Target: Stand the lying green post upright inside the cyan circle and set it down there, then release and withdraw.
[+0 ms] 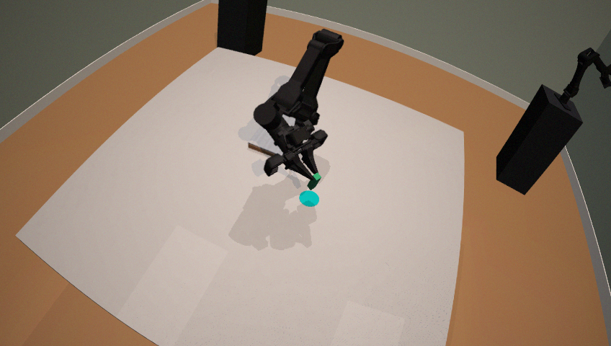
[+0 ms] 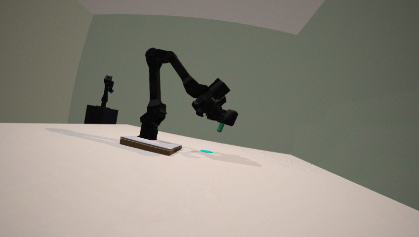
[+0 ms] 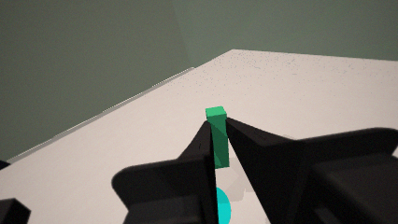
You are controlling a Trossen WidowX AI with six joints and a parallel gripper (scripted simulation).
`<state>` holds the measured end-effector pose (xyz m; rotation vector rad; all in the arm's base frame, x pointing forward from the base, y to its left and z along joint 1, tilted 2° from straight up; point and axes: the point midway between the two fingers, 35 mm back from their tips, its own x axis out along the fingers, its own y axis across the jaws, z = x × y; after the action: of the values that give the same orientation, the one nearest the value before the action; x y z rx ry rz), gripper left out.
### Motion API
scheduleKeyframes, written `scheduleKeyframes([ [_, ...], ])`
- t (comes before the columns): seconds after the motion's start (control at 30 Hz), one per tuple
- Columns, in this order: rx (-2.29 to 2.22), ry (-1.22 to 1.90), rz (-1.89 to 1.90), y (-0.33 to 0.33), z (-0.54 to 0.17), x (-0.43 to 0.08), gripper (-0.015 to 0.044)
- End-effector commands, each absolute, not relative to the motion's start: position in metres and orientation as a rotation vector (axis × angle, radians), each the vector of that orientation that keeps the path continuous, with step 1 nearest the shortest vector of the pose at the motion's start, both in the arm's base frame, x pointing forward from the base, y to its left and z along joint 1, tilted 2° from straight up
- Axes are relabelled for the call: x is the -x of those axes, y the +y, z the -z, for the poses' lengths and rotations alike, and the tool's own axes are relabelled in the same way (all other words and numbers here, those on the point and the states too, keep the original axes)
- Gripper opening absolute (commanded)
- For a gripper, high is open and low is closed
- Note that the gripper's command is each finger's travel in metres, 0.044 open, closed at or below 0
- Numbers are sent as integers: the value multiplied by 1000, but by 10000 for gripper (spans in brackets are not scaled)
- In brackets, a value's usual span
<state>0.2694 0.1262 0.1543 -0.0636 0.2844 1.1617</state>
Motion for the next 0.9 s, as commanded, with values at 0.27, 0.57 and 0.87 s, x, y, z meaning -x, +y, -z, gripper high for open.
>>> scheduleKeyframes([
  [0.27,46,226,-1183,122,-155,-260,23],
  [0.57,41,180,-1199,118,-156,-253,23],
  [0.87,40,136,-1217,115,-157,-245,23],
])
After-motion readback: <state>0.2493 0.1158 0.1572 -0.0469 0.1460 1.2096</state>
